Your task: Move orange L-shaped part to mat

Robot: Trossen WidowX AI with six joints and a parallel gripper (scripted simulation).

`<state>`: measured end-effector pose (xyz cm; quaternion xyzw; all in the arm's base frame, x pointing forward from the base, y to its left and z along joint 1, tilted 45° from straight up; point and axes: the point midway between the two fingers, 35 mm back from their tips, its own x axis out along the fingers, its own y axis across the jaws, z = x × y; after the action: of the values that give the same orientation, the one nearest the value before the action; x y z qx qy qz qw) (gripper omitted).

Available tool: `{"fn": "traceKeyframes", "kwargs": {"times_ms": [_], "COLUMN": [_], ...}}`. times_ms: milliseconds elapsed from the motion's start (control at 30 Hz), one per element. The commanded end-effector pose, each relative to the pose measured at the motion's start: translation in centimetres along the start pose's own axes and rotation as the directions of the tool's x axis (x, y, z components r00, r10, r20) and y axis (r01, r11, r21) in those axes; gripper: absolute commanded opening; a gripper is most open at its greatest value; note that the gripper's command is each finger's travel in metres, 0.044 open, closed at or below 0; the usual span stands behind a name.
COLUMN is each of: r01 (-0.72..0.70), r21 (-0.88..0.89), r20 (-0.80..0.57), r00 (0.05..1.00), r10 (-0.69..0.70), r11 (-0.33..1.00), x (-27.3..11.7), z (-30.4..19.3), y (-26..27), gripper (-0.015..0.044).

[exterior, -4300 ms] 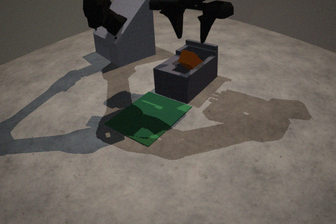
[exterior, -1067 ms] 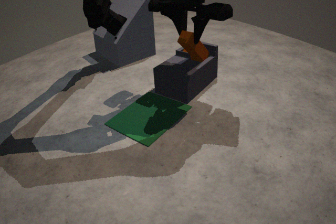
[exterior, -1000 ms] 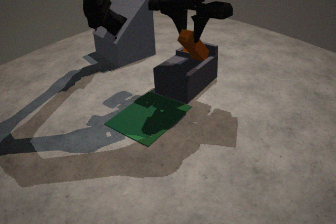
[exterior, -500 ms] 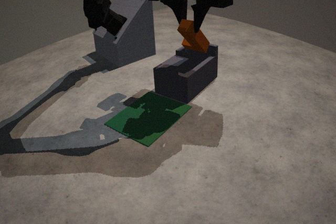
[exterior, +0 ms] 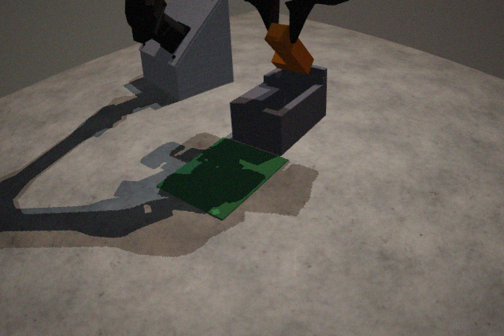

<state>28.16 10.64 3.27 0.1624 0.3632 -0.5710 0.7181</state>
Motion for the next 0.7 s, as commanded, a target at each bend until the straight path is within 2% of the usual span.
{"fn": "traceKeyframes", "kwargs": {"times_ms": [0, 667], "r01": [-0.002, 0.000], "r21": [0.004, 0.004], "r20": [-0.003, 0.002], "r00": [1.000, 1.000], "r10": [0.002, 0.000], "r11": [1.000, 1.000], "x": [0.0, 0.1], "z": [1.6, 11.2], "y": [-0.1, -1.0], "gripper": [0.0000, 0.0000]}}
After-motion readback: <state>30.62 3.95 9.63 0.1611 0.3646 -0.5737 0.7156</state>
